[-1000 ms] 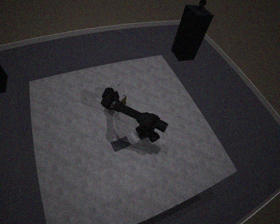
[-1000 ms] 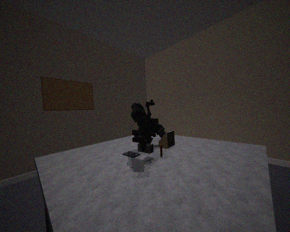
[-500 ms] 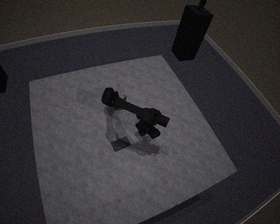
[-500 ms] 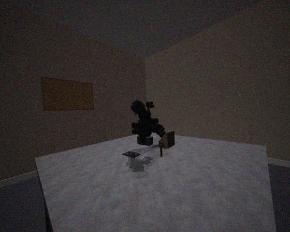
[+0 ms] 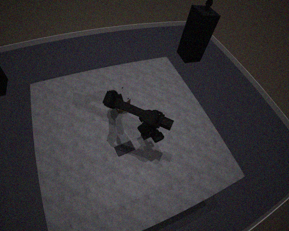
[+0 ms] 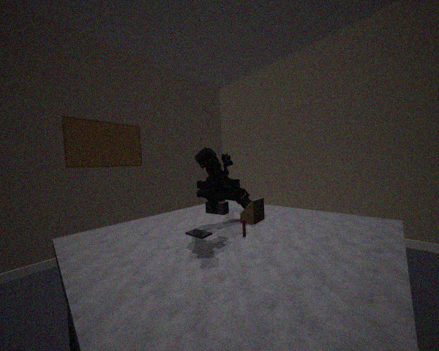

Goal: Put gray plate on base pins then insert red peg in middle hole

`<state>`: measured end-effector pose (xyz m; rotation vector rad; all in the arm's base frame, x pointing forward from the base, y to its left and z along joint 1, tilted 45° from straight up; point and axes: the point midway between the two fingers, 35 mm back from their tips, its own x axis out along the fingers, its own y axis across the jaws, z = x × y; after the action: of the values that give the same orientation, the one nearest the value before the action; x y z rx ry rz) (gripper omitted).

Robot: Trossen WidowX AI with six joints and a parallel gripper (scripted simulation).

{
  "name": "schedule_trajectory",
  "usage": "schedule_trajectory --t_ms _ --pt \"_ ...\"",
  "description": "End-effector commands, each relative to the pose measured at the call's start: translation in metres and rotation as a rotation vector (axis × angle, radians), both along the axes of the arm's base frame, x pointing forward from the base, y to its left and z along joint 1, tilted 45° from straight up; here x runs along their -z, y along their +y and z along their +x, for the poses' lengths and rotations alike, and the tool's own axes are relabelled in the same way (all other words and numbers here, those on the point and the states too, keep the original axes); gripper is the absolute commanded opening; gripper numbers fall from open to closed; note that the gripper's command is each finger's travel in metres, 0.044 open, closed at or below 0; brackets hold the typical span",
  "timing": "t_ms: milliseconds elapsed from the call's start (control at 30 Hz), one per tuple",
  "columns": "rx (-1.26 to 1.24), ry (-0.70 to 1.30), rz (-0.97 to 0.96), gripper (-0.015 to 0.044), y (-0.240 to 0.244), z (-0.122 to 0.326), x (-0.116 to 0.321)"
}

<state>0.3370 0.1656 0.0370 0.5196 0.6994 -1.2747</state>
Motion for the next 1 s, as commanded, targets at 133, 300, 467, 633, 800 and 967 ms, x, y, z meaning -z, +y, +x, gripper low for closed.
schedule_trajectory --t_ms 133,300,467,633,800,967 --pt "0.009 0.007 0.005 0.0 -0.022 0.004 -0.006" --pt "0.011 0.003 0.009 0.0 -0.037 0.008 -0.011" --pt "0.013 -0.002 0.01 0.0 -0.053 0.011 -0.017" --pt "0.016 -0.007 0.011 0.0 -0.068 0.013 -0.022" --pt "0.019 -0.012 0.01 0.0 -0.084 0.014 -0.027" --pt "0.022 -0.017 0.008 0.0 -0.099 0.015 -0.032"
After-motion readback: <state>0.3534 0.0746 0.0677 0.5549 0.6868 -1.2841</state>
